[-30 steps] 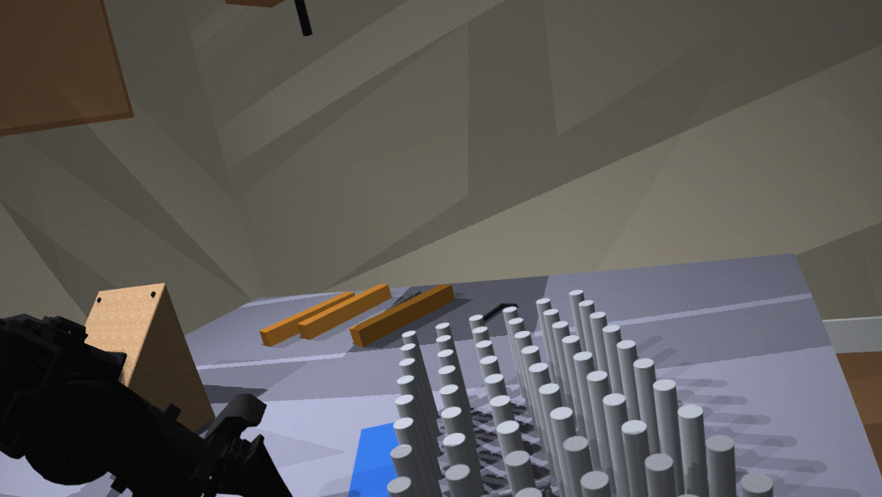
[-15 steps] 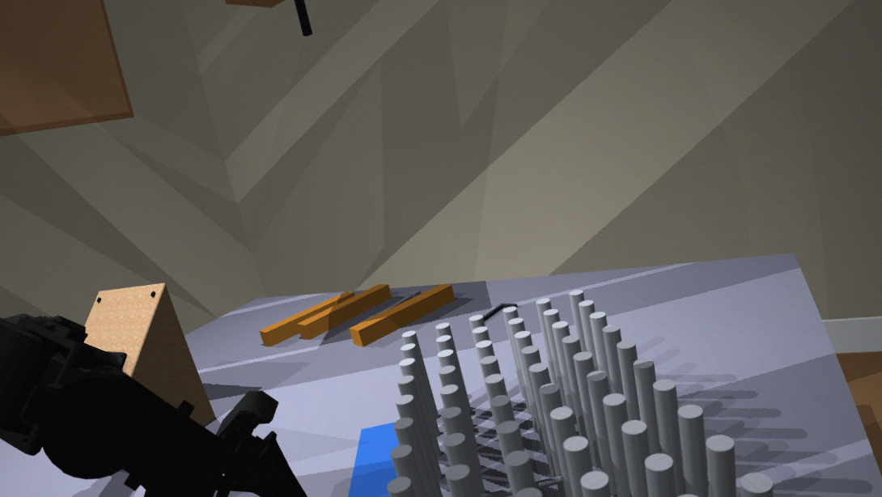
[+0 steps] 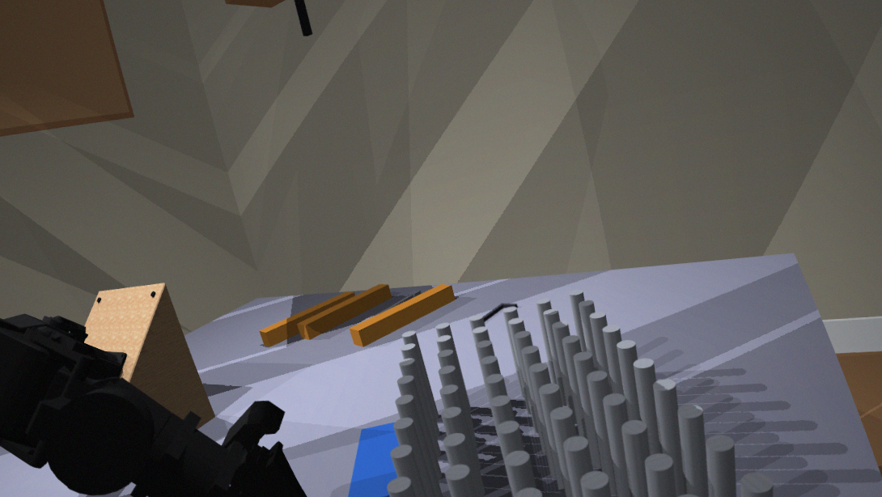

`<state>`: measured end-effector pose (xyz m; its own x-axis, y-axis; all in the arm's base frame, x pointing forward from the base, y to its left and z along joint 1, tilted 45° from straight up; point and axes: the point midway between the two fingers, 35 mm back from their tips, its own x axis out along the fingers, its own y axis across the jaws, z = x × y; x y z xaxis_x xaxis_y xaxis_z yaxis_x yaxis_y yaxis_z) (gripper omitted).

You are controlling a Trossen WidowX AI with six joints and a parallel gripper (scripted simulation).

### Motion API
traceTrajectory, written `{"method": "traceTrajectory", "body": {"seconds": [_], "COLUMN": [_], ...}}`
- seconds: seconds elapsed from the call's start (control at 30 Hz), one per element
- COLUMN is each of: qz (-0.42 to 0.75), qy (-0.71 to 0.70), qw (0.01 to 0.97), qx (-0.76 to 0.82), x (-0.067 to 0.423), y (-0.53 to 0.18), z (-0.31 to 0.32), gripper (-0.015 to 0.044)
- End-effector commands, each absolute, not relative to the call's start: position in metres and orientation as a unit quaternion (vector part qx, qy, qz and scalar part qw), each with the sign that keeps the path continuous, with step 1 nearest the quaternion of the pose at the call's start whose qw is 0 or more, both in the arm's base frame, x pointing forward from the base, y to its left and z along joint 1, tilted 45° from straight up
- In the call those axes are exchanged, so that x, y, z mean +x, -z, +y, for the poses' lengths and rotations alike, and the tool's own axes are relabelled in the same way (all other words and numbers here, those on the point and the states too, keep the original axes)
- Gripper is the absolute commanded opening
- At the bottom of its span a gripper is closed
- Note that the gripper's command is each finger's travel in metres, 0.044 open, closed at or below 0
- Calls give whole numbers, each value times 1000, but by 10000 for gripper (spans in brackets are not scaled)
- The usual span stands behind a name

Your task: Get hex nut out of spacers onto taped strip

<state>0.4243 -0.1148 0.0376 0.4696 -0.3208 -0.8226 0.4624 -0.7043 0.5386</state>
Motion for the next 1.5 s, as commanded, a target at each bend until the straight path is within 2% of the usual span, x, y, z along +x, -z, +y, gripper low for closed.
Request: {"method": "traceTrajectory", "body": {"seconds": [0.0,1.47], "qz": [52,51], "qy": [513,513], "qw": [382,383], "qx": [767,767], "x": [424,400], "y": [-31,-39], "z": [-116,-130], "gripper": [0,0]}}
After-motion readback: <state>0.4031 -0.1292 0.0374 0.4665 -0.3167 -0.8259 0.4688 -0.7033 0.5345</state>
